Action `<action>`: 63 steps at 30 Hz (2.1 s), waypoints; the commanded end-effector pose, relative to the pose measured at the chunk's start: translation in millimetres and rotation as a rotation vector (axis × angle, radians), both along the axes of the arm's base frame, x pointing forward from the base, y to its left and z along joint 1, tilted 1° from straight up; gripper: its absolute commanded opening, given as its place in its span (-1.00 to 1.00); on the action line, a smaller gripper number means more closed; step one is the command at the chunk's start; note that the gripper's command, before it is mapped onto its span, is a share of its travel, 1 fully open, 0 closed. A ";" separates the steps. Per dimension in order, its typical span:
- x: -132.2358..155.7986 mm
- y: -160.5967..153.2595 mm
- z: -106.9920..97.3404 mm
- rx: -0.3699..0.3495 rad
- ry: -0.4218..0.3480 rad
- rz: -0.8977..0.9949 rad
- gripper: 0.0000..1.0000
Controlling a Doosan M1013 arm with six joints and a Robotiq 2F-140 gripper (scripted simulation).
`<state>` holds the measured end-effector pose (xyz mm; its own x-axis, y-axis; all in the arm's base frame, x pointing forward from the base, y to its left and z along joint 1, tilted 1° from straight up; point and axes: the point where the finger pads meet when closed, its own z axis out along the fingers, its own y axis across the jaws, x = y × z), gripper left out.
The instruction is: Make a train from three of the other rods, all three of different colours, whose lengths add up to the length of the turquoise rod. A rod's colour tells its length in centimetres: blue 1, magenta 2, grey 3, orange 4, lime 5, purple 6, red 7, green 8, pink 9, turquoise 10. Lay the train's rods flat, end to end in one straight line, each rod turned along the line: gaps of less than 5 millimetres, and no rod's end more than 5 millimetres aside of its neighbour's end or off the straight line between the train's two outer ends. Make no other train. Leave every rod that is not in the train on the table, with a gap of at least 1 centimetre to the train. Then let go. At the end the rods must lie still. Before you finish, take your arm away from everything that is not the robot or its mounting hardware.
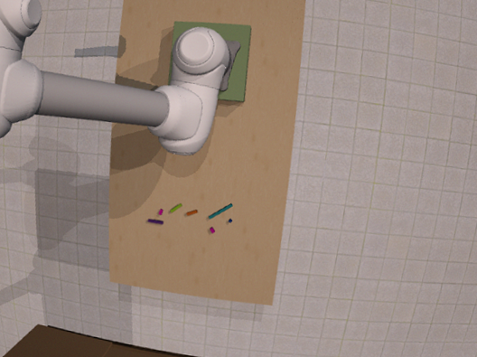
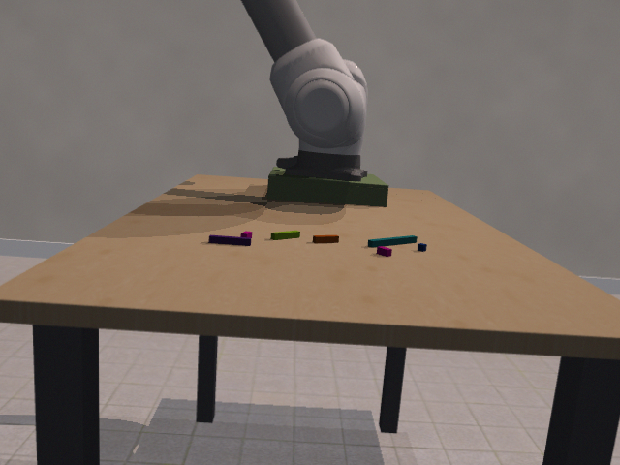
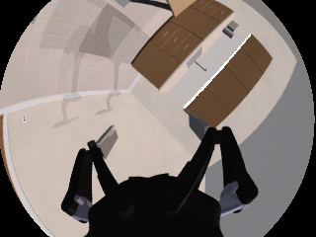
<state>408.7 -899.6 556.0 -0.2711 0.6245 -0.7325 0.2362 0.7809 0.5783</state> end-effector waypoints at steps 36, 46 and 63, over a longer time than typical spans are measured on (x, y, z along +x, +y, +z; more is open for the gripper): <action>248.6 213.9 -192.6 0.154 0.371 0.183 1.00; 289.3 284.7 -238.7 0.155 0.473 0.234 1.00; 336.8 419.3 -316.3 0.118 0.655 0.330 1.00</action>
